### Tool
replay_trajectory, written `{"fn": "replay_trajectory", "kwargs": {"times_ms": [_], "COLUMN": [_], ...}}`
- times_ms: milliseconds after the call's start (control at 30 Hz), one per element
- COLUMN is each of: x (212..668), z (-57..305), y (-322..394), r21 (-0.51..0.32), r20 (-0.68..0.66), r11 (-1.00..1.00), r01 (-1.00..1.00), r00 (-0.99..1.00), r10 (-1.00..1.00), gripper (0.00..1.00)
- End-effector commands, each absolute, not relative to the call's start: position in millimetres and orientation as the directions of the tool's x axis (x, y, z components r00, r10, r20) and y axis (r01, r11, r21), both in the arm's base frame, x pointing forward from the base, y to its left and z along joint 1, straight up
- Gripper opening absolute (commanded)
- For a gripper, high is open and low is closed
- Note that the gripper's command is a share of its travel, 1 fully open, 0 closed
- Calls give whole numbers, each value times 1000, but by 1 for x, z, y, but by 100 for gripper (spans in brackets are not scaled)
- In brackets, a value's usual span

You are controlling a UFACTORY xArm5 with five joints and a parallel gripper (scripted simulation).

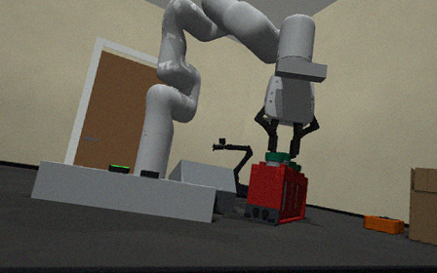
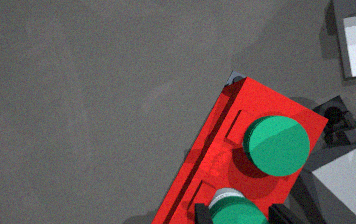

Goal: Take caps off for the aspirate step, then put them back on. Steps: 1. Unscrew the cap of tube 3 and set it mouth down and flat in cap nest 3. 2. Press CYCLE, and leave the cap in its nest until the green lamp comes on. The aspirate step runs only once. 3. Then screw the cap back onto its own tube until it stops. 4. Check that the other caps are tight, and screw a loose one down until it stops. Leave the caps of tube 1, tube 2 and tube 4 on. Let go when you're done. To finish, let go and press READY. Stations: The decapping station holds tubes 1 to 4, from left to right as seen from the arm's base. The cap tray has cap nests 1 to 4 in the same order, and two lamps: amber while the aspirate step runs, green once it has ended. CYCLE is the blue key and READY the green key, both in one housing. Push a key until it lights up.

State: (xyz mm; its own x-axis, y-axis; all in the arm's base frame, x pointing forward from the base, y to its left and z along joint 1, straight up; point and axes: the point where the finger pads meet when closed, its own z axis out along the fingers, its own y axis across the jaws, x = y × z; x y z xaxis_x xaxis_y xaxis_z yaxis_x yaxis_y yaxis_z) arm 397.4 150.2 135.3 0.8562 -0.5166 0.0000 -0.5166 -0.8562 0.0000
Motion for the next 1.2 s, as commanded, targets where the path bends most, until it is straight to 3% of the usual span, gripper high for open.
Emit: {"fn": "replay_trajectory", "kwargs": {"times_ms": [0, 667, 700, 1167], "x": [399, 399, 399, 399], "z": [136, 131, 131, 131], "y": [151, 151, 151, 151], "r21": [-4, -4, -4, -4], "r20": [3, 3, 3, 3], "r11": [-856, -856, -856, -856], "r01": [-517, -517, -517, -517], "r00": [856, 856, 856, 856], "r10": [-517, -517, -517, -517], "gripper": [0, 0, 46, 46]}}
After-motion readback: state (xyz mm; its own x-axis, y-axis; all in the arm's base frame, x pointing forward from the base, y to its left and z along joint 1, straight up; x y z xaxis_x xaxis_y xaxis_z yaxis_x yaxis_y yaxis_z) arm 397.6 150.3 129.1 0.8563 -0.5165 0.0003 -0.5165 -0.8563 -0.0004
